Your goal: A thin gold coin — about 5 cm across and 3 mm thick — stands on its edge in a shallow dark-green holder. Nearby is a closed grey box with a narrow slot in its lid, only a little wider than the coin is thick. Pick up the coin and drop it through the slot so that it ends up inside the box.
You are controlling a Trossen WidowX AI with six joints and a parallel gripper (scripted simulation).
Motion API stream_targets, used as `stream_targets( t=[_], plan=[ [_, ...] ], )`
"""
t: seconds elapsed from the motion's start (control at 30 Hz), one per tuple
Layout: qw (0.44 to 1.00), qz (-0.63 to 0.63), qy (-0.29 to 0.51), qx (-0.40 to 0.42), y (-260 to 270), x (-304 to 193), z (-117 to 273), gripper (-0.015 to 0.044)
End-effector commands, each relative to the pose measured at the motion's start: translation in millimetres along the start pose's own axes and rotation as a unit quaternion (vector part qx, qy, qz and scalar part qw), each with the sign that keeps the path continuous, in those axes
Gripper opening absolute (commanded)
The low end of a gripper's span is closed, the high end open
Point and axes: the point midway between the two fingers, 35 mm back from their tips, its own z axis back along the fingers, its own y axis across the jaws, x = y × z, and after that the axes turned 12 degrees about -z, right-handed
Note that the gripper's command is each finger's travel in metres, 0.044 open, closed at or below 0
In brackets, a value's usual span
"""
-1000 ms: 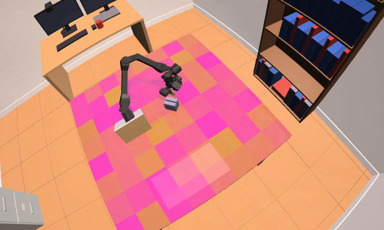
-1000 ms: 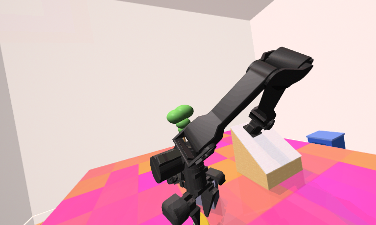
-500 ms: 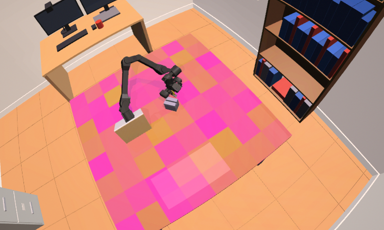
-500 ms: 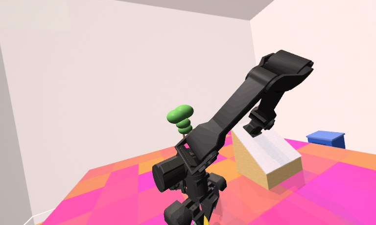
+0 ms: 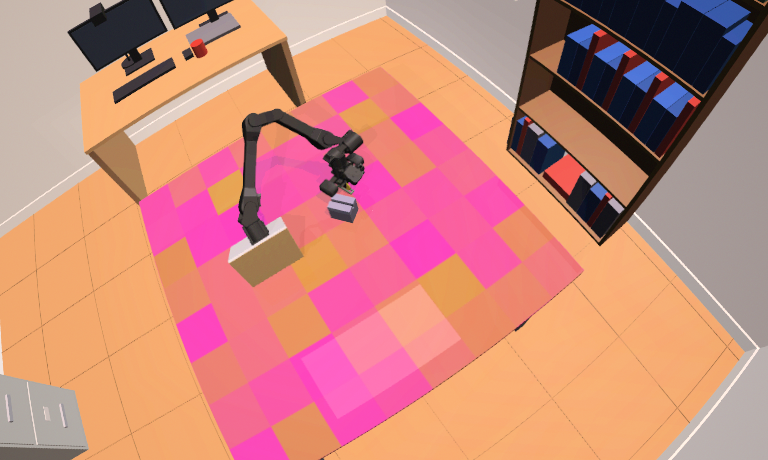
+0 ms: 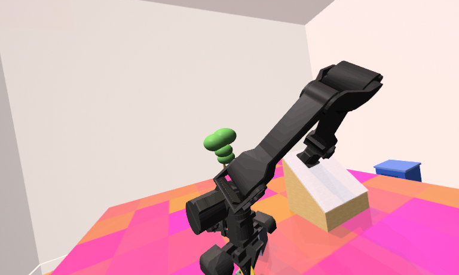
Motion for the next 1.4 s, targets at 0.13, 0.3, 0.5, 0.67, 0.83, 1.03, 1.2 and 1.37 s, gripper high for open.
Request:
stream_targets(
  t=[0.13, 0.3, 0.5, 0.67, 0.83, 1.03, 1.2, 1.37],
  plan=[
    [1.000, 0.015, -0.008, 0.014, 7, 2, 12, 0.0000],
    [1.000, 0.013, -0.008, 0.011, 8, 3, 23, 0.0000],
    [1.000, 0.010, -0.008, 0.008, 7, 3, 38, 0.0000],
    [1.000, 0.007, -0.008, 0.006, 6, 3, 50, 0.0000],
    [1.000, 0.004, -0.007, 0.003, 5, 3, 63, 0.0000],
    [1.000, 0.001, -0.005, 0.001, 3, 2, 78, 0.0000],
    [1.000, -0.002, -0.003, -0.001, 1, 1, 90, 0.0000],
    [1.000, 0.007, -0.002, -0.002, 0, 1, 94, 0.0000]
  ],
)
